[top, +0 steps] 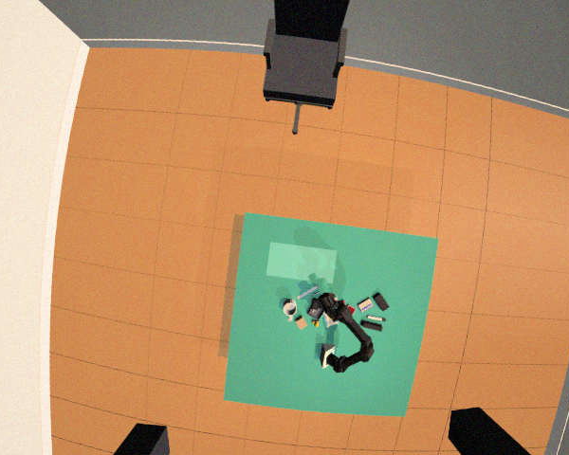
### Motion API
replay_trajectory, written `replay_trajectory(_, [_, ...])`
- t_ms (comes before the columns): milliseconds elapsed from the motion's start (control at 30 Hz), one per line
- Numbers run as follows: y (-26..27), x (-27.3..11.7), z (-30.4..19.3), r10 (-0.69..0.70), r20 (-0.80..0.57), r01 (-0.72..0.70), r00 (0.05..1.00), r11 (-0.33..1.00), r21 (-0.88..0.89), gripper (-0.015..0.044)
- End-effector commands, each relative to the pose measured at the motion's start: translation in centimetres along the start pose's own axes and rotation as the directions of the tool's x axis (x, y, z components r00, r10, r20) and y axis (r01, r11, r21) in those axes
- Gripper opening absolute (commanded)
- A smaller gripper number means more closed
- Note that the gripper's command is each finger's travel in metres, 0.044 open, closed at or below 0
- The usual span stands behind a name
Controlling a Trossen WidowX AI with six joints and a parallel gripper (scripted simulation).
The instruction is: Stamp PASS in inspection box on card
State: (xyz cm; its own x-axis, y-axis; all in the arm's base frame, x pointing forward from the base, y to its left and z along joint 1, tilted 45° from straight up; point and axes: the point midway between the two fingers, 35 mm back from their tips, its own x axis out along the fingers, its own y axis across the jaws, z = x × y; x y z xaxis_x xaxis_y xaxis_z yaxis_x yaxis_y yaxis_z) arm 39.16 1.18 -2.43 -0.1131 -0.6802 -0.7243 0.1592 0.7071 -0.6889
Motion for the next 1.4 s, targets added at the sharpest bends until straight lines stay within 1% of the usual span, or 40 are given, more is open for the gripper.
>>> replay_trajectory(0, [0.0, -0.2, 0.0, 0.004, -0.003, -0.004, 1.0, 1.0, 0.003, 0.0])
replay_trajectory(1267, [0.0, -2.1, -0.2, 0.008, -0.004, -0.008, 1.0, 1.0, 0.003, 0.0])
replay_trajectory(1367, [-0.8, -2.2, -0.3, 0.009, -0.005, -0.009, 1.0, 1.0, 0.003, 0.0])
